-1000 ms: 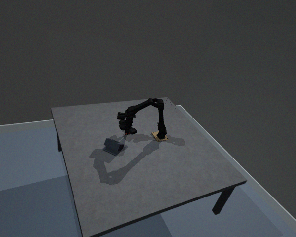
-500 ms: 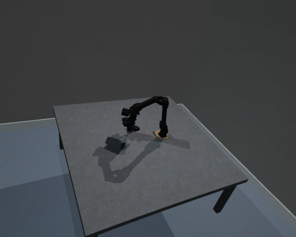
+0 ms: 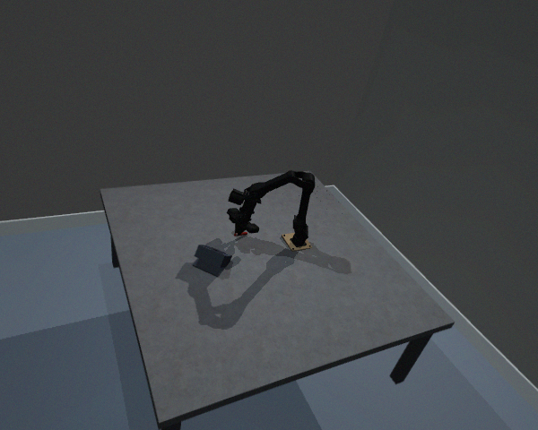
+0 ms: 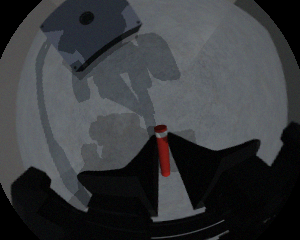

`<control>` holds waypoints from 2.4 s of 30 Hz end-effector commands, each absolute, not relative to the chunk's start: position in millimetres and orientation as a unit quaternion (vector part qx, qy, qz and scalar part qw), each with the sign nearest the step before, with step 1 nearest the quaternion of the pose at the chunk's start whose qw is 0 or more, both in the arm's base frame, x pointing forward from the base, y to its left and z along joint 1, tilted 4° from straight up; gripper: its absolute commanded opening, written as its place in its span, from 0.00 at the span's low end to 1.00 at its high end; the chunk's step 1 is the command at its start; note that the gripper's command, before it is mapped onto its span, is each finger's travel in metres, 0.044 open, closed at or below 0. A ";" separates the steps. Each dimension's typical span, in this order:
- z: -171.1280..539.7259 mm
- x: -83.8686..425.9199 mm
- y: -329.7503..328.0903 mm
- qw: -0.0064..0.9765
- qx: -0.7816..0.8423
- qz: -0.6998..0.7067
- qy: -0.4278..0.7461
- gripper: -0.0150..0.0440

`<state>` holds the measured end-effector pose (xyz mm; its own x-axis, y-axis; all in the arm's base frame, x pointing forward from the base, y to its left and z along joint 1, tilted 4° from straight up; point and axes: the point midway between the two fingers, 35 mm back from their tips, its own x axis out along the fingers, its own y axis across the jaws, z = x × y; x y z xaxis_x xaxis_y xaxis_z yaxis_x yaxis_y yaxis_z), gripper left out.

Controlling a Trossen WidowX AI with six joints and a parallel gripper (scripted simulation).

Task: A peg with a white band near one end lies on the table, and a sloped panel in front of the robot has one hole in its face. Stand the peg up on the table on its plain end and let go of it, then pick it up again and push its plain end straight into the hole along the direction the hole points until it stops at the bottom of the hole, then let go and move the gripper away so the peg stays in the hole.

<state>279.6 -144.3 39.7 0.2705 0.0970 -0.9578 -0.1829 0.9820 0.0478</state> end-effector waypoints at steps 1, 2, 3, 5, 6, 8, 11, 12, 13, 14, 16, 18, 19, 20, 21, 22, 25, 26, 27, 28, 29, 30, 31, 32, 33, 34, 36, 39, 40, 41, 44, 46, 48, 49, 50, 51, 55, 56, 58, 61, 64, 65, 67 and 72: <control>43.1 278.1 -144.5 0.810 -0.036 0.090 0.578 0.34; 43.5 277.6 -144.7 0.813 -0.035 0.090 0.575 0.34; 43.9 277.1 -144.8 0.815 -0.035 0.090 0.571 0.34; 44.8 276.2 -145.0 0.820 -0.034 0.090 0.564 0.34; 45.2 275.7 -145.2 0.822 -0.034 0.090 0.561 0.34; 46.0 274.7 -145.4 0.827 -0.033 0.091 0.554 0.34; 47.2 273.1 -145.8 0.834 -0.032 0.091 0.543 0.34; 47.6 272.6 -145.9 0.837 -0.031 0.091 0.539 0.34; 48.0 272.1 -146.1 0.839 -0.031 0.091 0.536 0.34; 48.4 271.5 -146.2 0.841 -0.031 0.091 0.532 0.34; 49.1 270.5 -146.5 0.846 -0.030 0.092 0.525 0.34; 49.8 269.4 -146.7 0.850 -0.029 0.092 0.518 0.34; 50.2 268.9 -146.9 0.852 -0.029 0.092 0.514 0.34; 50.5 268.3 -147.0 0.855 -0.028 0.092 0.510 0.34; 50.9 267.8 -147.1 0.857 -0.028 0.092 0.507 0.34; 51.2 267.2 -147.2 0.859 -0.027 0.092 0.503 0.34; 52.2 265.5 -147.6 0.865 -0.026 0.093 0.492 0.34; 52.5 265.0 -147.8 0.867 -0.026 0.093 0.488 0.34; 52.9 264.4 -147.9 0.870 -0.025 0.093 0.484 0.34; 53.2 263.8 -148.0 0.872 -0.025 0.093 0.481 0.34; 53.5 263.2 -148.2 0.874 -0.025 0.093 0.477 0.34; 53.8 262.7 -148.3 0.876 -0.024 0.093 0.473 0.34; 54.1 262.1 -148.4 0.878 -0.024 0.093 0.469 0.34; 54.4 261.5 -148.6 0.880 -0.023 0.093 0.466 0.34; 54.7 260.9 -148.7 0.882 -0.023 0.093 0.462 0.34; 54.9 260.3 -148.9 0.884 -0.022 0.093 0.458 0.34; 55.5 259.1 -149.1 0.888 -0.022 0.094 0.450 0.34; 56.3 257.3 -149.5 0.893 -0.020 0.094 0.439 0.34; 56.5 256.7 -149.7 0.895 -0.020 0.094 0.435 0.34; 56.7 256.1 -149.8 0.897 -0.020 0.094 0.431 0.34; 57.4 254.3 -150.2 0.903 -0.018 0.094 0.420 0.34; 57.9 253.0 -150.5 0.906 -0.018 0.094 0.412 0.34; 58.3 251.8 -150.7 0.910 -0.017 0.095 0.404 0.34; 58.5 251.1 -150.9 0.911 -0.016 0.095 0.400 0.34; 58.7 250.5 -151.0 0.913 -0.016 0.095 0.396 0.34; 58.9 249.9 -151.1 0.915 -0.015 0.095 0.392 0.34; 59.6 247.3 -151.7 0.921 -0.014 0.095 0.377 0.34; 59.7 246.7 -151.8 0.923 -0.013 0.095 0.373 0.34; 60.0 245.4 -152.1 0.926 -0.013 0.095 0.365 0.34; 60.4 243.5 -152.5 0.931 -0.011 0.095 0.353 0.34; 60.8 241.5 -152.9 0.935 -0.010 0.095 0.341 0.34; 60.9 240.9 -153.0 0.937 -0.010 0.095 0.337 0.34; 61.1 239.6 -153.3 0.940 -0.009 0.096 0.329 0.34; 61.5 236.3 -153.9 0.946 -0.007 0.096 0.308 0.34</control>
<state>238.5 -153.8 60.6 0.7701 0.1734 -0.6140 -0.1816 0.9821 0.0496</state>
